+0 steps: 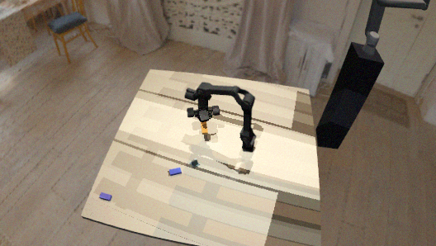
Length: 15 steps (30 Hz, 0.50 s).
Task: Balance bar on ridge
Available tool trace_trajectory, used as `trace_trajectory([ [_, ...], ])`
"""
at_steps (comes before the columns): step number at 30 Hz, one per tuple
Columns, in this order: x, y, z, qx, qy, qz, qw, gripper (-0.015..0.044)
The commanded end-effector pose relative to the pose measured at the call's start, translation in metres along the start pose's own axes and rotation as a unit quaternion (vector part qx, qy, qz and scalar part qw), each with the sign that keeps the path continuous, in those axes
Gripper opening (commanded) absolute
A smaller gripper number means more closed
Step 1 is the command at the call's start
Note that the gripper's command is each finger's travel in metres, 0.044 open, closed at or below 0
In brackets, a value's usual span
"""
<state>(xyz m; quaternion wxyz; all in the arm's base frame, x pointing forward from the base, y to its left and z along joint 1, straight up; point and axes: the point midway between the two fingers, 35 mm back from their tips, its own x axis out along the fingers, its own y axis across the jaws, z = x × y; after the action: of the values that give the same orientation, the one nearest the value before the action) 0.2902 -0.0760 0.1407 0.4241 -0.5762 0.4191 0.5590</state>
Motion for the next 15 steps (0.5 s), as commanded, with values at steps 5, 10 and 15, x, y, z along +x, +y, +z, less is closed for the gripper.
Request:
trace_trajectory([
  [5, -0.002, -0.018, 0.022, -0.033, -0.001, -0.003, 0.999, 0.0],
  [10, -0.002, -0.028, 0.037, -0.056, -0.002, -0.003, 0.998, 0.0],
  [15, -0.002, -0.038, 0.052, -0.078, -0.002, -0.004, 0.997, 0.0],
])
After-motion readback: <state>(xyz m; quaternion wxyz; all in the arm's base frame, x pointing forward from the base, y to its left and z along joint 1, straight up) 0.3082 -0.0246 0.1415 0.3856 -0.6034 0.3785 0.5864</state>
